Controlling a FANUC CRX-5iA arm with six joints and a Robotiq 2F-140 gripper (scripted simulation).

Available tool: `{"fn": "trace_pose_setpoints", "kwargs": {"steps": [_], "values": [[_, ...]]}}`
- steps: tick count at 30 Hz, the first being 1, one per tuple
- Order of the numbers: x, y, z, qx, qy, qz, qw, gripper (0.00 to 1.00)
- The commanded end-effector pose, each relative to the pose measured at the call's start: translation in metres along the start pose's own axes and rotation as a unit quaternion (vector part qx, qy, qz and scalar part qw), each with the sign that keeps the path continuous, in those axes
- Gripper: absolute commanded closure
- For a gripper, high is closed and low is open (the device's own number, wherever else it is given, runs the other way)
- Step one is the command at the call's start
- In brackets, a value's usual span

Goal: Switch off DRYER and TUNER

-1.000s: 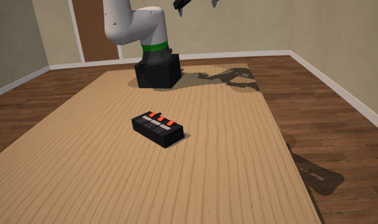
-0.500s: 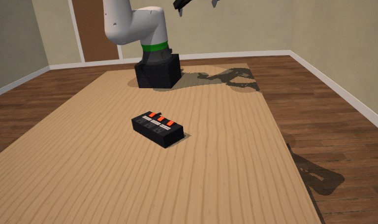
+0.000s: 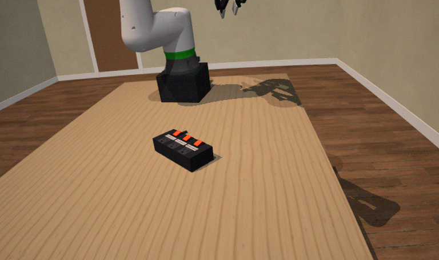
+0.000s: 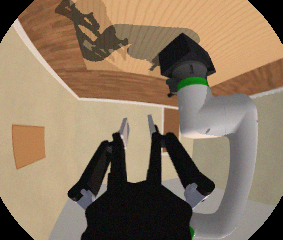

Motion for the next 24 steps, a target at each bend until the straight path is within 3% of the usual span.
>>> {"fn": "trace_pose_setpoints", "kwargs": {"steps": [1,15,17,19,21,22,24], "values": [[0.0,0.0,0.0,0.0,0.0,0.0,1.0,1.0],[0.004,0.001,0.0,0.002,0.006,0.005,1.0,1.0],[0.026,0.008,-0.002,0.012,0.038,0.032,0.999,1.0],[0.07,0.026,-0.01,0.03,0.103,0.085,0.991,1.0],[0.07,0.026,-0.01,0.03,0.103,0.085,0.991,1.0],[0.094,0.039,-0.017,0.041,0.146,0.118,0.981,1.0],[0.099,0.041,-0.018,0.041,0.146,0.118,0.981,1.0]]}}
Point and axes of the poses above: the point where the finger pads meet when closed, its own z axis out along the fingers, its own y axis across the jaws, x = y × z, the point moved 2 cm from there along -z, back along the fingers, and after that the axes turned 2 degrees about -z, right-handed, at the moved point
